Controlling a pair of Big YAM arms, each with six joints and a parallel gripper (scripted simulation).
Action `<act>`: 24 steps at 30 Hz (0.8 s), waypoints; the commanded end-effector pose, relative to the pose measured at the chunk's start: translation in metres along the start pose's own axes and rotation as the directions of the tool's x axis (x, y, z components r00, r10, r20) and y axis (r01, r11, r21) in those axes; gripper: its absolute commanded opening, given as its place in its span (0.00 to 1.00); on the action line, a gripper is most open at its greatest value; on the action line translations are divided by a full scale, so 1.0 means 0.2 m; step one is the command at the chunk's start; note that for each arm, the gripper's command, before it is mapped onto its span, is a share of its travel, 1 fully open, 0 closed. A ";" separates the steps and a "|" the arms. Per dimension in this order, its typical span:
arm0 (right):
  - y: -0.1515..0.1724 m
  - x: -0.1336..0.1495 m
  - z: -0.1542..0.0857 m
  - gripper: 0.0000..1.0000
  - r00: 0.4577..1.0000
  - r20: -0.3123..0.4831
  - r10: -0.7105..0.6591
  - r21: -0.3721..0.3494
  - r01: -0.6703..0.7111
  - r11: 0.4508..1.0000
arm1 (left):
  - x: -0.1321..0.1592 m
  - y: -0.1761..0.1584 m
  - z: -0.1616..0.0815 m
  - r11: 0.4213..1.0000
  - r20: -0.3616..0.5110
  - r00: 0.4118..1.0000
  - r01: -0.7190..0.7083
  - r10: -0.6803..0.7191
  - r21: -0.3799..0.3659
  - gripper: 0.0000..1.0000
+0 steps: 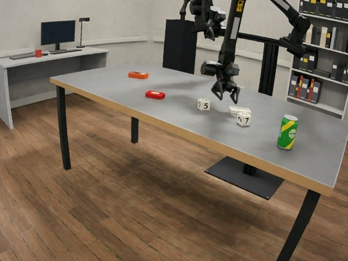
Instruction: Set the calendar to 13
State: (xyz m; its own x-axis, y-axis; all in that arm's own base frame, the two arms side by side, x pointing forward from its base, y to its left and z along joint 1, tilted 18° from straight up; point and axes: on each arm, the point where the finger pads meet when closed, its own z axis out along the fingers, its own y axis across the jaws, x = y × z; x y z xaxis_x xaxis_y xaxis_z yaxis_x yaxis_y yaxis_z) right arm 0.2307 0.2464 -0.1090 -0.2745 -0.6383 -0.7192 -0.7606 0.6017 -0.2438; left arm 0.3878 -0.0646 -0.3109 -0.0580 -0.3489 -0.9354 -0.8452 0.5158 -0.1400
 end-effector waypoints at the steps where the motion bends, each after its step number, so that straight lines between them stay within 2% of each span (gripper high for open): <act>1: 0.01 -0.02 0.00 1.00 1.000 0.009 -0.001 -0.001 0.001 1.000 | -0.06 -0.06 0.02 0.997 0.007 0.999 0.051 -0.051 -0.056 0.69; 4: 0.01 -0.02 0.00 1.00 1.000 0.009 -0.001 -0.001 0.001 1.000 | -0.10 -0.06 0.04 0.991 0.001 0.994 -0.111 0.111 -0.076 0.69; 6: 0.01 -0.02 0.00 1.00 1.000 0.009 -0.001 -0.001 0.001 1.000 | -0.15 -0.05 0.07 0.963 -0.014 0.969 -0.249 0.249 -0.100 0.69; 8: 0.01 -0.02 0.00 1.00 1.000 0.009 -0.001 -0.001 0.001 1.000 | -0.15 -0.05 0.07 0.963 -0.014 0.969 -0.249 0.249 -0.100 0.69; 11: 0.01 -0.02 0.00 1.00 1.000 0.009 -0.001 -0.001 0.001 1.000 | -0.22 -0.03 0.11 0.896 -0.050 0.906 -0.424 0.421 -0.130 0.69; 16: 0.01 0.00 0.02 1.00 1.000 -0.008 -0.005 -0.005 0.005 1.000 | -0.30 -0.02 0.17 0.794 -0.121 0.806 -0.592 0.580 -0.138 0.69; 21: 0.03 0.00 0.10 1.00 1.000 -0.019 -0.020 -0.011 0.020 1.000 | -0.34 -0.02 0.22 0.695 -0.212 0.698 -0.712 0.684 -0.098 0.69; 23: 0.03 -0.02 0.15 1.00 1.000 -0.019 -0.022 -0.014 0.021 1.000 | -0.35 -0.04 0.25 0.648 -0.261 0.637 -0.760 0.725 -0.054 0.69; 24: 0.03 -0.02 0.15 1.00 1.000 -0.019 -0.022 -0.014 0.021 1.000 | -0.35 -0.04 0.25 0.648 -0.261 0.637 -0.760 0.725 -0.054 0.69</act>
State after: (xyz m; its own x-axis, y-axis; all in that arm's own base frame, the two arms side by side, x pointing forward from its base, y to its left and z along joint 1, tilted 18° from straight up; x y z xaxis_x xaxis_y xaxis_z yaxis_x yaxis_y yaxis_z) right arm 0.2395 0.2589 -0.1208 -0.2797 -0.6523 -0.7044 -0.7678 0.5925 -0.2438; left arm 0.4088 -0.0084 -0.2750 -0.7061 -0.1163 -0.6985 -0.6487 0.5016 0.5723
